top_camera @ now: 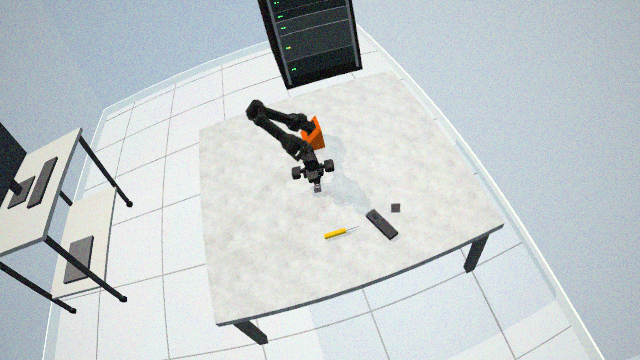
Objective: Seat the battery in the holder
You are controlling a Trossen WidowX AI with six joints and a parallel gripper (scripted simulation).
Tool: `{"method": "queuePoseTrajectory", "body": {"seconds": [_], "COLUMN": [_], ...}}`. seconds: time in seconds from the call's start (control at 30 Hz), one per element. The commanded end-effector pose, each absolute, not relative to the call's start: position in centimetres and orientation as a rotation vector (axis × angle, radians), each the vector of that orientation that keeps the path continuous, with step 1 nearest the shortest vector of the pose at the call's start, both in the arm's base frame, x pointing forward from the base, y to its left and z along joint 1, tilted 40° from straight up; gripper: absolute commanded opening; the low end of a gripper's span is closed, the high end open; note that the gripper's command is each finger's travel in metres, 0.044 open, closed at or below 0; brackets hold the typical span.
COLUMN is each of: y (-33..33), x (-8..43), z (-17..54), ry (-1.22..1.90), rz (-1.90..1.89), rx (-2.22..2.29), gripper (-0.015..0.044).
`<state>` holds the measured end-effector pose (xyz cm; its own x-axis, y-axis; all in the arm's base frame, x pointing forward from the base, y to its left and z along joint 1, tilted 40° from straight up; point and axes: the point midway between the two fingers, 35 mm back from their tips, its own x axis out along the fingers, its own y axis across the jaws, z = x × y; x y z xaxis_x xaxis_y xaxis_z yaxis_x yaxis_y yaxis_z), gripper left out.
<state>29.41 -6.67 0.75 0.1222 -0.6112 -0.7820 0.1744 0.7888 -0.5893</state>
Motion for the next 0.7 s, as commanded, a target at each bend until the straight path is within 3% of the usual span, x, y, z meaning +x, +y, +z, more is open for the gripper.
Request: {"method": "queuePoseTrajectory", "body": {"seconds": [0.0,0.67], "y": [-6.8,-6.9], "x": [29.3,30.4], "z": [0.7,0.9], "ry": [1.354,1.361], "rz": [-0.6,-0.605], "rx": [-0.395,-0.391], "gripper": [0.0058,0.0058]}}
